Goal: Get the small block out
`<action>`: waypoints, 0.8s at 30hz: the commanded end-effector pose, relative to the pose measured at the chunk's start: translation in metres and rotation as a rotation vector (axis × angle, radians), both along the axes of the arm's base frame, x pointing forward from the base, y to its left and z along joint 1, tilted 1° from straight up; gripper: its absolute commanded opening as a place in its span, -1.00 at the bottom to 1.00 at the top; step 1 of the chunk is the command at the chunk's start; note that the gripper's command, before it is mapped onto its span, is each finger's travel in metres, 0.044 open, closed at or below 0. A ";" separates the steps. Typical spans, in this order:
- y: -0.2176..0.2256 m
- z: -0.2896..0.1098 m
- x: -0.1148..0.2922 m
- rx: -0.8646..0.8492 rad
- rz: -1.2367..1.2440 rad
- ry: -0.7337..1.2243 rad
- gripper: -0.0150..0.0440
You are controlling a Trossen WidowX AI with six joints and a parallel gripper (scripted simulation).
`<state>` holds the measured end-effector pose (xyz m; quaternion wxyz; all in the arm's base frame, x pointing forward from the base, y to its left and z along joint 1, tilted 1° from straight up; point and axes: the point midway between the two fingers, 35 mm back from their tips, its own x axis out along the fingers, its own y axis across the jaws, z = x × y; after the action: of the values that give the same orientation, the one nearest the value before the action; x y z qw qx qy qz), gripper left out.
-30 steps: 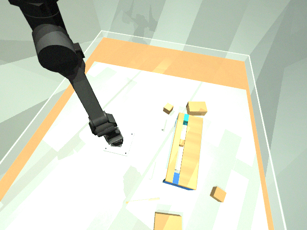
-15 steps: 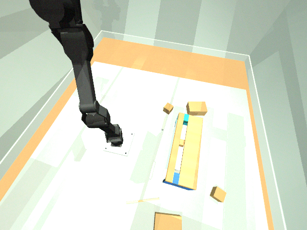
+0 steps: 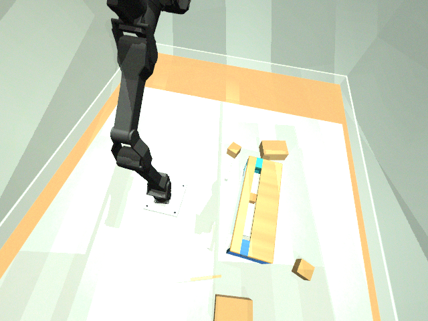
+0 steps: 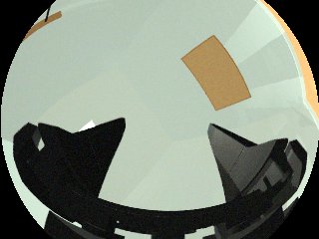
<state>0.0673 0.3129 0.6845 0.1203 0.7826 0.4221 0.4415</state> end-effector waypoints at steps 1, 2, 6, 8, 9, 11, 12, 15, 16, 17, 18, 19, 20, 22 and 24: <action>0.027 -0.037 0.038 -0.167 -0.116 -0.005 0.86; 0.031 -0.046 0.049 -0.208 -0.145 -0.003 0.86; 0.045 -0.089 0.094 -0.387 -0.254 0.027 0.86; 0.048 -0.114 0.118 -0.484 -0.305 0.055 0.86; 0.049 -0.127 0.130 -0.532 -0.330 0.070 0.86; 0.048 -0.152 0.153 -0.624 -0.377 0.104 0.86; 0.046 -0.165 0.164 -0.672 -0.401 0.123 0.86; 0.036 -0.204 0.197 -0.813 -0.466 0.186 0.86; 0.031 -0.217 0.208 -0.860 -0.487 0.210 0.86; 0.025 -0.231 0.218 -0.906 -0.506 0.234 0.86; 0.019 -0.244 0.227 -0.952 -0.525 0.260 0.86; 0.012 -0.256 0.236 -0.998 -0.542 0.287 0.86; 0.004 -0.269 0.245 -1.043 -0.559 0.315 0.86; -0.013 -0.294 0.260 -1.133 -0.590 0.374 0.86; -0.032 -0.319 0.274 -1.221 -0.615 0.438 0.86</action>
<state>0.3174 0.3090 0.4077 0.5399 0.7545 0.3730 -0.0120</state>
